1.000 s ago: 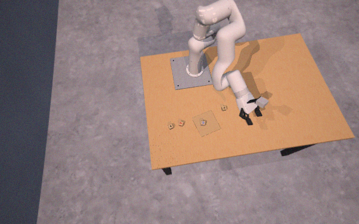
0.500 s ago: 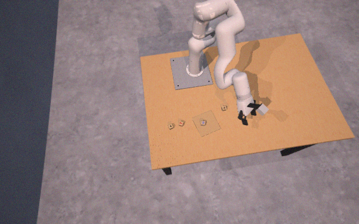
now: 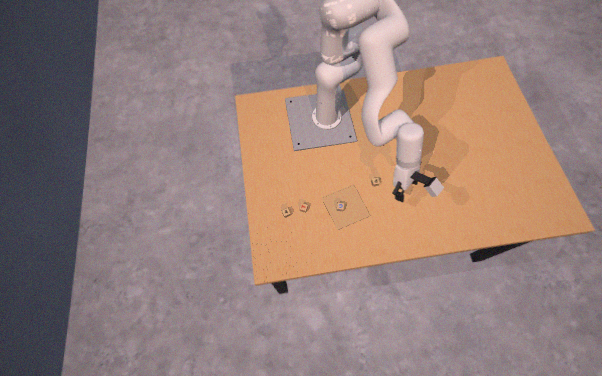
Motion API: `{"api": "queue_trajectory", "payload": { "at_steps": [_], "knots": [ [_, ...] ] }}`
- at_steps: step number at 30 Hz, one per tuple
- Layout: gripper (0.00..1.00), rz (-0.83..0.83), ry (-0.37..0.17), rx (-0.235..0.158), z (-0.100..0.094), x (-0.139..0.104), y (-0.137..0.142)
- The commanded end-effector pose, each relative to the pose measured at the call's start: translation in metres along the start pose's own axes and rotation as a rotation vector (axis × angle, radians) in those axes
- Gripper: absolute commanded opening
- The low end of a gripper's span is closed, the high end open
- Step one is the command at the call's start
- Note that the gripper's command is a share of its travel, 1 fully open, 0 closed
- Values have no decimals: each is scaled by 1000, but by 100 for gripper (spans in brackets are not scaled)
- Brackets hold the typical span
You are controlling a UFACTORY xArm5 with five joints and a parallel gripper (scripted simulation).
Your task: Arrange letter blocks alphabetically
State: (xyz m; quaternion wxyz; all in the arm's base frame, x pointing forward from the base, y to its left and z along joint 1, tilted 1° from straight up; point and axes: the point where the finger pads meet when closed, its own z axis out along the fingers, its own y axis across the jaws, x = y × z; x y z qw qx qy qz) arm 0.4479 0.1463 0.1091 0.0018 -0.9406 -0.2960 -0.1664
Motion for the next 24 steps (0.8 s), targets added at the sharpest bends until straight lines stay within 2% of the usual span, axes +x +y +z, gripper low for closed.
{"api": "queue_trajectory", "payload": {
  "at_steps": [1, 4, 7, 24],
  "knots": [
    [100, 0, -89, 28, -3, -15, -6],
    [100, -1, -161, 49, -7, -30, -11],
    [100, -1, -192, 59, -9, -37, -14],
    [100, -1, -198, 61, -9, -38, -14]
  ]
}}
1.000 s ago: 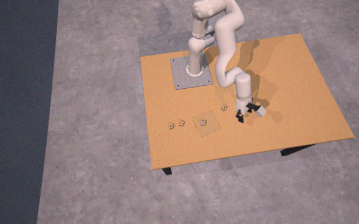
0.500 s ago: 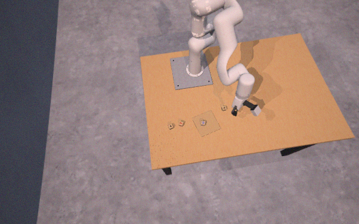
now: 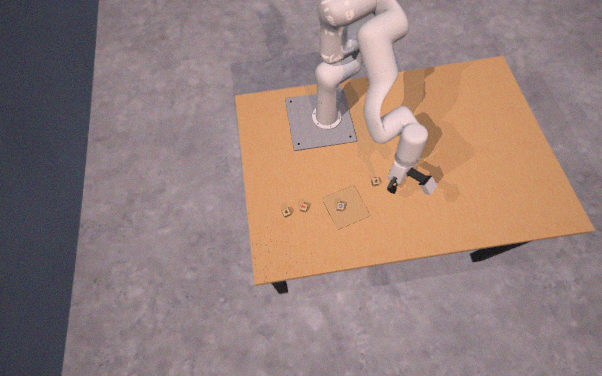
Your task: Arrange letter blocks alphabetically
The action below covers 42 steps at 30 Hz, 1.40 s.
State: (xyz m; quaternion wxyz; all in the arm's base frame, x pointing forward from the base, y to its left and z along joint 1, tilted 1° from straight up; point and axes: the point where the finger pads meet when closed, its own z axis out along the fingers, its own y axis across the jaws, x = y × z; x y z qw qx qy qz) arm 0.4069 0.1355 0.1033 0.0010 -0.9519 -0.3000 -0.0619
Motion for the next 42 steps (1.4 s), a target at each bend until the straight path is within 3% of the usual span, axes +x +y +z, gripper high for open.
{"api": "queue_trajectory", "payload": {
  "at_steps": [1, 42],
  "knots": [
    [100, 0, 4, -1, -1, 1, 0],
    [100, -44, -9, 2, -1, 0, 4]
  ]
}}
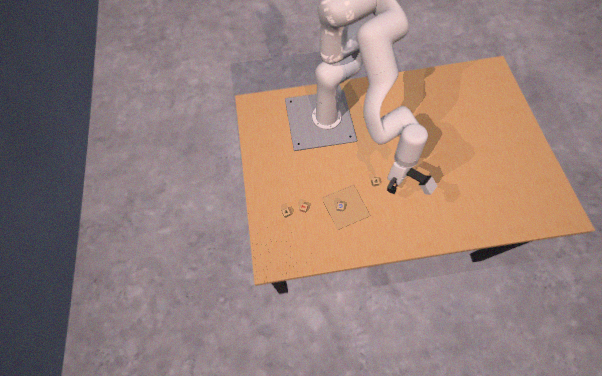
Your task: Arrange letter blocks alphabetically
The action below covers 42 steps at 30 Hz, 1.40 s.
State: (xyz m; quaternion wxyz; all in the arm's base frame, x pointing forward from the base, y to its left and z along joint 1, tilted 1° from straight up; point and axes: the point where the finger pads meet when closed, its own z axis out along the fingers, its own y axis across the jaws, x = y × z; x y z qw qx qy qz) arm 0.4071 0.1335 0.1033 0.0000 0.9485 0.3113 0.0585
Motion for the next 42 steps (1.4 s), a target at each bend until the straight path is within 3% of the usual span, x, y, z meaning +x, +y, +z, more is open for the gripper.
{"api": "queue_trajectory", "payload": {
  "at_steps": [1, 18, 28, 33, 35, 36, 42],
  "knots": [
    [100, -21, -2, 0, -1, 0, 2],
    [100, -413, -102, 59, -6, -18, 31],
    [100, -710, -155, 140, -12, -35, 52],
    [100, -838, -169, 184, -15, -43, 60],
    [100, -838, -169, 184, -15, -43, 60],
    [100, -905, -174, 209, -17, -47, 64],
    [100, -1025, -178, 255, -21, -54, 71]
  ]
}}
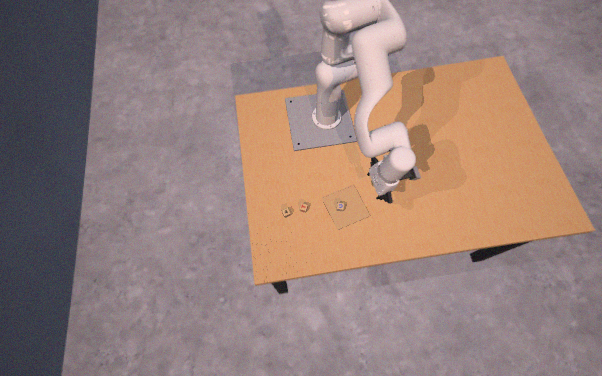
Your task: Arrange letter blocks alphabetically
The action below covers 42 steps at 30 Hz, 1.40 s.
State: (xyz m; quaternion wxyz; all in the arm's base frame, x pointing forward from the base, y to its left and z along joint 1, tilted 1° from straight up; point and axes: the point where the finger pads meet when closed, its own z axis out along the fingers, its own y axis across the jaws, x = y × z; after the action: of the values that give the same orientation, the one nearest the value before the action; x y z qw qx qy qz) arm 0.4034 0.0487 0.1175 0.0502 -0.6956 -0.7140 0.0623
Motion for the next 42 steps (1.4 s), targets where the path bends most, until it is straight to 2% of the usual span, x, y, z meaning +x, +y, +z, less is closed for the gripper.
{"api": "queue_trajectory", "payload": {
  "at_steps": [1, 8, 10, 11, 16, 17, 25, 27, 33, 42],
  "knots": [
    [100, -132, 4, 39, -4, -11, -2],
    [100, -316, 22, 92, -9, -26, -8],
    [100, -316, 22, 92, -9, -26, -8],
    [100, -384, 32, 110, -10, -31, -10],
    [100, -482, 49, 135, -13, -39, -13],
    [100, -541, 62, 150, -15, -44, -16],
    [100, -747, 116, 195, -22, -60, -24],
    [100, -747, 116, 195, -22, -60, -24],
    [100, -939, 180, 227, -29, -75, -33],
    [100, -1150, 266, 248, -38, -90, -44]
  ]
}}
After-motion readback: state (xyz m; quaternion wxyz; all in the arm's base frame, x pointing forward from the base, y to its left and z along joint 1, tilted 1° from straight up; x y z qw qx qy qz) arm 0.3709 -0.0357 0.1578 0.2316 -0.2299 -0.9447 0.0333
